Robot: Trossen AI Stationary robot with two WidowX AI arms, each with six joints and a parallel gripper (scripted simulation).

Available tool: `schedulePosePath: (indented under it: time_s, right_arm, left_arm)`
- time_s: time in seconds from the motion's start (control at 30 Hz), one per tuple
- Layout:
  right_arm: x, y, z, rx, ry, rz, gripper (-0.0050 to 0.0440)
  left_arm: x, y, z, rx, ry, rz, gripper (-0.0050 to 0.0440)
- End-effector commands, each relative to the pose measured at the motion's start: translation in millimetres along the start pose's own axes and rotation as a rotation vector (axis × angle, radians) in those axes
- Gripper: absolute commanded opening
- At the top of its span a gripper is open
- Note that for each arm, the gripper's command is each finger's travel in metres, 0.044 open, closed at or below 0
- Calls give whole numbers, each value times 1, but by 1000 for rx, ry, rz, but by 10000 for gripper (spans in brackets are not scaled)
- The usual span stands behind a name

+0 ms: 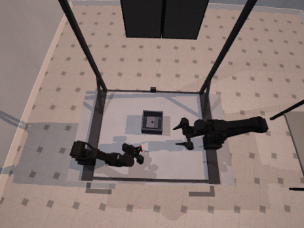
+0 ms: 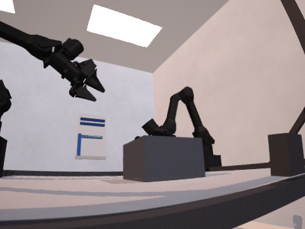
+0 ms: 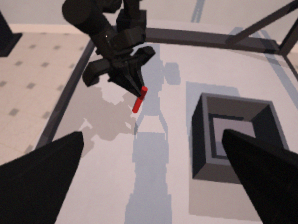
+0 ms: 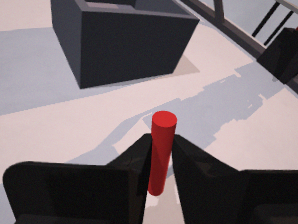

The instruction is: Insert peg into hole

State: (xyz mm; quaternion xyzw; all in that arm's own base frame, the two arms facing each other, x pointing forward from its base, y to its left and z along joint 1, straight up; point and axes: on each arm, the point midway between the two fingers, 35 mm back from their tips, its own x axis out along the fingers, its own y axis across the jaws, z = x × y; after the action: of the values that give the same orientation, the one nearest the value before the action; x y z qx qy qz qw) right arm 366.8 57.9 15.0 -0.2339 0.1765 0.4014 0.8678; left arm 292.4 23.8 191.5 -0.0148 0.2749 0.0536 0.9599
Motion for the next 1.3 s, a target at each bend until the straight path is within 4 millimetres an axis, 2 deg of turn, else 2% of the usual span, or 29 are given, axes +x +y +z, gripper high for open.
schedulePosePath:
  time_s: [0.0, 0.07, 0.1, 0.17, 0.27, 0.4, 0.67, 1.27]
  right_arm:
    - [-6, -7, 2, 146, -23, -95, 23]
    - [-5, -6, -1, 235, -26, -118, 23]
    - [-9, -12, 5, 263, -48, -142, 23]
    - [-9, -12, 5, 263, -48, -142, 23]
    - [-11, -19, 13, 369, -98, -203, 23]
    - [-13, -24, 20, 373, -134, -231, 23]
    - [-4, -21, 3, 375, -130, -228, 23]
    - [8, -19, -12, 366, -137, -234, 23]
  left_arm:
    - [-2, 0, 5, -3, -16, 1, 440]
    - [-2, 0, 5, -3, -16, 1, 440]
    - [-2, 0, 5, -3, -16, 1, 440]
    - [-2, 0, 5, -3, -16, 1, 440]
    - [-2, 0, 5, -3, -16, 1, 440]
    - [-2, 0, 5, -3, -16, 1, 440]
    - [-2, 0, 5, -3, -16, 1, 440]
    - [-2, 0, 5, -3, -16, 1, 440]
